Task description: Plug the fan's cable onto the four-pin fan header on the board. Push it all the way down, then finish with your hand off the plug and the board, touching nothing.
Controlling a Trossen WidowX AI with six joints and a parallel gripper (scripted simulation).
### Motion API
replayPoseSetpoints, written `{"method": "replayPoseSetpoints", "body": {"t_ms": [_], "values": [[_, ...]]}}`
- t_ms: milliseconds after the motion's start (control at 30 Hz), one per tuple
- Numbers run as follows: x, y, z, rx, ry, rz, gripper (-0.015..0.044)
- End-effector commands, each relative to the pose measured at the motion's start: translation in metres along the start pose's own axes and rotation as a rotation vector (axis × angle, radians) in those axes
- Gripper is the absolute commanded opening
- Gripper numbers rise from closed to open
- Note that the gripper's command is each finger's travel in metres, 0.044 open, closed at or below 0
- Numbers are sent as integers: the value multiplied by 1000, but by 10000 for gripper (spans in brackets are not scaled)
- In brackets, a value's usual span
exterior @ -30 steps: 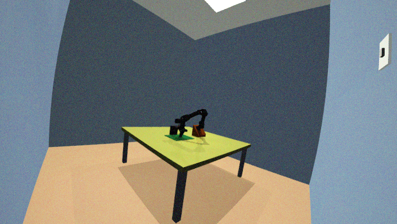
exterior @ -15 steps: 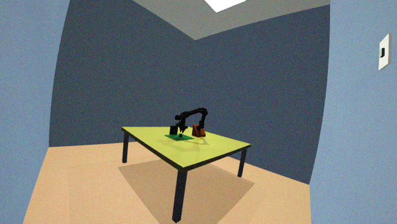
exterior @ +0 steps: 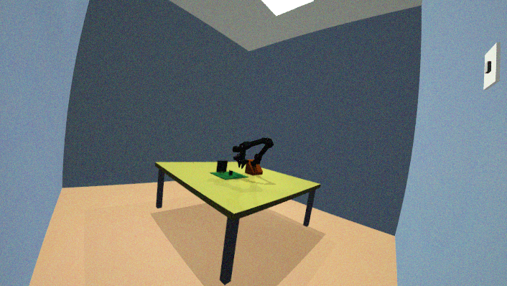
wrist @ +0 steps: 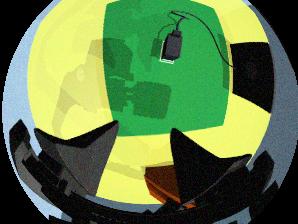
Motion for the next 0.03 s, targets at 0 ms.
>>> {"method": "replayPoseSetpoints", "body": {"t_ms": [0], "values": [[31, 6, 5, 4, 5, 0, 260]]}}
Point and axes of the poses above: the point midway between the two fingers, 35 mm back from their tips, its own z axis out along the fingers, its own y axis across the jaws, x = y × z, the point moved 3 cm from there along -z, back along the fingers, and after that the axes turned 12 degrees about -z, right-handed, at the moved point
